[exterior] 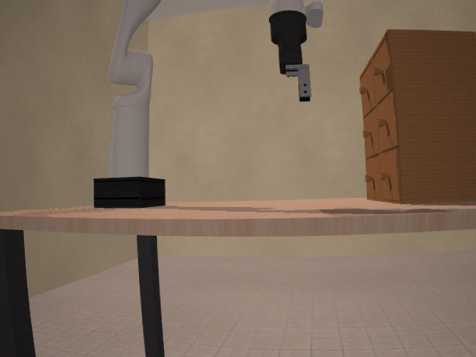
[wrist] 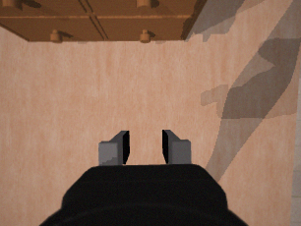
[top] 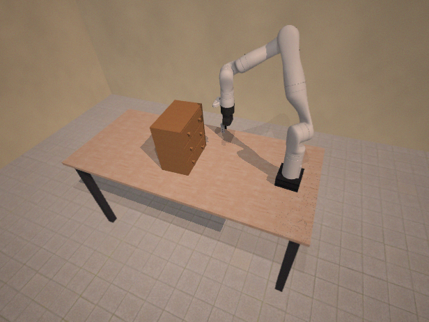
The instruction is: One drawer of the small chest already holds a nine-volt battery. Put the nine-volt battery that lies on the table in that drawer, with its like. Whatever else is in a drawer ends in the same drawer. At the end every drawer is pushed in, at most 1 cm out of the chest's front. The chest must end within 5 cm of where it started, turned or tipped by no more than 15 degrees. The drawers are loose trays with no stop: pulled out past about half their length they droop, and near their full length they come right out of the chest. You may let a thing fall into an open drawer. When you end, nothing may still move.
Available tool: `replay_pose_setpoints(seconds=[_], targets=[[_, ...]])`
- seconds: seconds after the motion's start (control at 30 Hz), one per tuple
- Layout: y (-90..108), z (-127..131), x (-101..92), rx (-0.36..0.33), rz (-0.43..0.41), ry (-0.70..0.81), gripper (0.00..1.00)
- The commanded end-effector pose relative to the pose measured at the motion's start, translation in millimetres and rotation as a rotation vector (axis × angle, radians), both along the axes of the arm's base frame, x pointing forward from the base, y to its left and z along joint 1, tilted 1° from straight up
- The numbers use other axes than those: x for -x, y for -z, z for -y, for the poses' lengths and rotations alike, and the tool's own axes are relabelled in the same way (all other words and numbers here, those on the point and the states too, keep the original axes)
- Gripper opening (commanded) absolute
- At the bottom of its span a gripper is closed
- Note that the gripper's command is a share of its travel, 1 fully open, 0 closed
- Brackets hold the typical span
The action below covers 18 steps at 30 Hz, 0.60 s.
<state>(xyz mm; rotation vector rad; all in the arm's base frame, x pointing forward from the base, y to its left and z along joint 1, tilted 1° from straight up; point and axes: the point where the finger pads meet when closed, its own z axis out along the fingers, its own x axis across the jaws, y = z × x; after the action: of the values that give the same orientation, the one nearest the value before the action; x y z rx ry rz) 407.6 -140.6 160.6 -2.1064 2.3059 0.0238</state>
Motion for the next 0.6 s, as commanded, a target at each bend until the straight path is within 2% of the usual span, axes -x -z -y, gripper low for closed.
replay_pose_setpoints(seconds=[0.0,0.07,0.1,0.57], targets=[[-0.6,0.1,-0.4,0.001,0.001,0.000,0.67],[-0.6,0.1,-0.4,0.001,0.001,0.000,0.67],[-0.6,0.1,-0.4,0.001,0.001,0.000,1.00],[-0.6,0.1,-0.4,0.001,0.001,0.000,1.00]])
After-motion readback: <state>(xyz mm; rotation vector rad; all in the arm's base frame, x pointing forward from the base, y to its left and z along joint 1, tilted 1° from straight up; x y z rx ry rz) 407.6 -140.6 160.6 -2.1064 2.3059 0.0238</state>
